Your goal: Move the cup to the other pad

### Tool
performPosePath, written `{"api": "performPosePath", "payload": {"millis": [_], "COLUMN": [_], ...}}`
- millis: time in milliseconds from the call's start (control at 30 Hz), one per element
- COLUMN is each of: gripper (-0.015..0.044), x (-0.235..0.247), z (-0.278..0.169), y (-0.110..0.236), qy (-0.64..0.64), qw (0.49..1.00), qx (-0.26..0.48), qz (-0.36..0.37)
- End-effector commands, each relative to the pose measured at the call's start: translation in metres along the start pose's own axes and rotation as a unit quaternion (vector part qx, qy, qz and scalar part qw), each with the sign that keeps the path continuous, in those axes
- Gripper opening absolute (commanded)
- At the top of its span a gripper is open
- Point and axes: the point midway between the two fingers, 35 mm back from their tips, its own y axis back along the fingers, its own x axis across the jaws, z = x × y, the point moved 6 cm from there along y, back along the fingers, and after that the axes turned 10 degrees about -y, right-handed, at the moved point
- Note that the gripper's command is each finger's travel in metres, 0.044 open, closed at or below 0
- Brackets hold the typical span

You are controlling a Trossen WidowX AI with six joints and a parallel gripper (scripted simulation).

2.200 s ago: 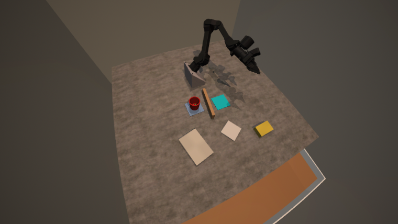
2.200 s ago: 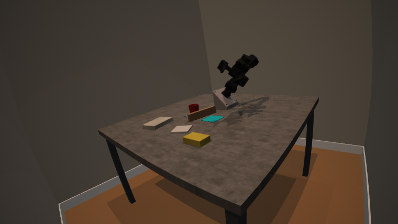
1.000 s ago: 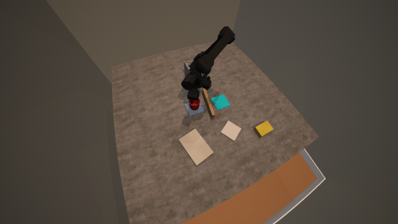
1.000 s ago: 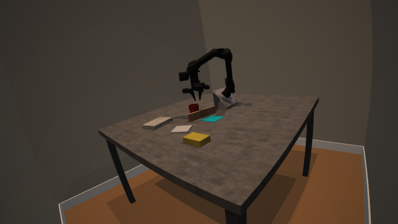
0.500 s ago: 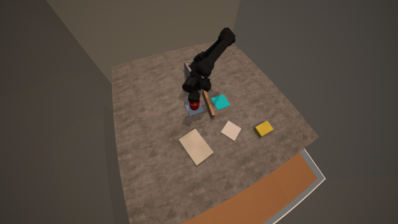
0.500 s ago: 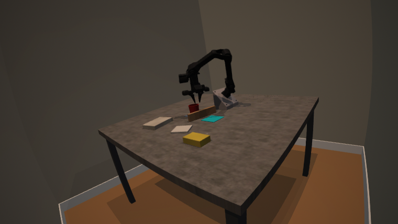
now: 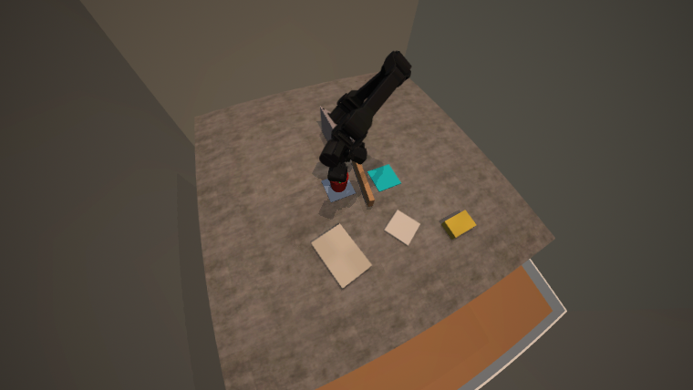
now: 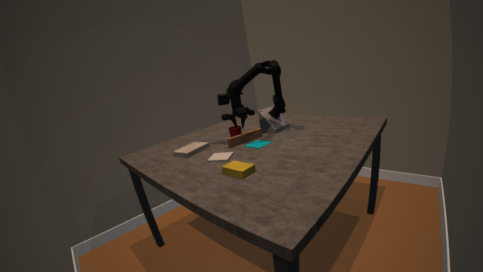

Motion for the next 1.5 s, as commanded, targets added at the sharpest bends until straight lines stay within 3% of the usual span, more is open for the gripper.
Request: {"api": "performPosePath", "payload": {"millis": [0,467,533,1067,1467], "gripper": [0.0148,0.0148,0.0095,0.0,0.0], "x": [0.0,0.002,0.002,0.002,-0.001], "z": [-0.001,-0.001,0.0,0.0,-0.001], "y": [-0.007,-0.023,-0.022,-0.022,0.015], "qy": [-0.004,-0.003,0.0,0.0,-0.002], "qw": [1.0,1.0,1.0,1.0,1.0], "qx": [-0.003,-0.004,-0.001,-0.001,-0.001], "qz": [0.001,0.002,0.002,0.002,0.001]}}
